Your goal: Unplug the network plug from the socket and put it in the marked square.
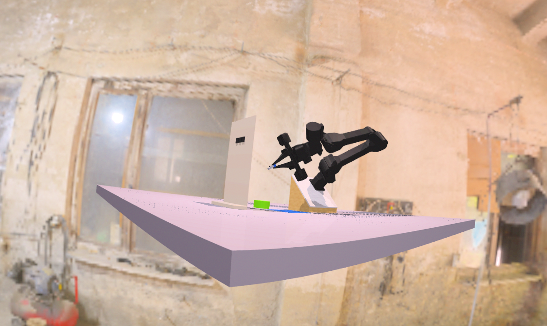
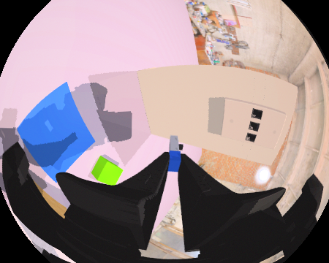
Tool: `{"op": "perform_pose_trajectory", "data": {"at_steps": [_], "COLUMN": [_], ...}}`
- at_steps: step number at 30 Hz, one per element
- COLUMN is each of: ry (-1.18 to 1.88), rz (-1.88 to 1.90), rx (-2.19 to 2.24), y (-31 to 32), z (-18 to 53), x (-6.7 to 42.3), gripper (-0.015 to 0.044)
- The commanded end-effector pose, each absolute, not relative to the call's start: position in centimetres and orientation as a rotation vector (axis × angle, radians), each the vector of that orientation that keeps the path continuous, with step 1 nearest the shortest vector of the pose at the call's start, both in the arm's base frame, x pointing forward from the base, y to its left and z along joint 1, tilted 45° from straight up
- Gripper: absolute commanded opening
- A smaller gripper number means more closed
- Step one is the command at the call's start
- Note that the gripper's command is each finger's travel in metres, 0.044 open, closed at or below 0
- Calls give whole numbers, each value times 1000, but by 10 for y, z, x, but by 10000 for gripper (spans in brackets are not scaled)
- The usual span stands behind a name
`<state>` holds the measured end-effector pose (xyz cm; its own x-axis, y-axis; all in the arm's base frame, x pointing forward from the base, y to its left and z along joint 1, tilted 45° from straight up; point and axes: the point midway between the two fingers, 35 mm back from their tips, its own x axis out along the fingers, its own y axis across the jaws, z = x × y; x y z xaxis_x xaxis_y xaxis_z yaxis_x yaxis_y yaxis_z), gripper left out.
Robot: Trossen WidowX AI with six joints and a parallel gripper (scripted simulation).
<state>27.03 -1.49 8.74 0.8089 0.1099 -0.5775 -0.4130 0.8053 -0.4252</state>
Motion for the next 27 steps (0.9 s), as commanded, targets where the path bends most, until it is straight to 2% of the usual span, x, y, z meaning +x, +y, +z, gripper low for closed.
{"op": "perform_pose_trajectory", "data": {"at_steps": [1, 15, 27], "ry": [616, 814, 819], "rz": [390, 638, 641], "rx": [-532, -437, -437], "y": [6, 55, 60], "z": [81, 59, 53], "x": [261, 214, 215], "gripper": [0, 0, 0]}}
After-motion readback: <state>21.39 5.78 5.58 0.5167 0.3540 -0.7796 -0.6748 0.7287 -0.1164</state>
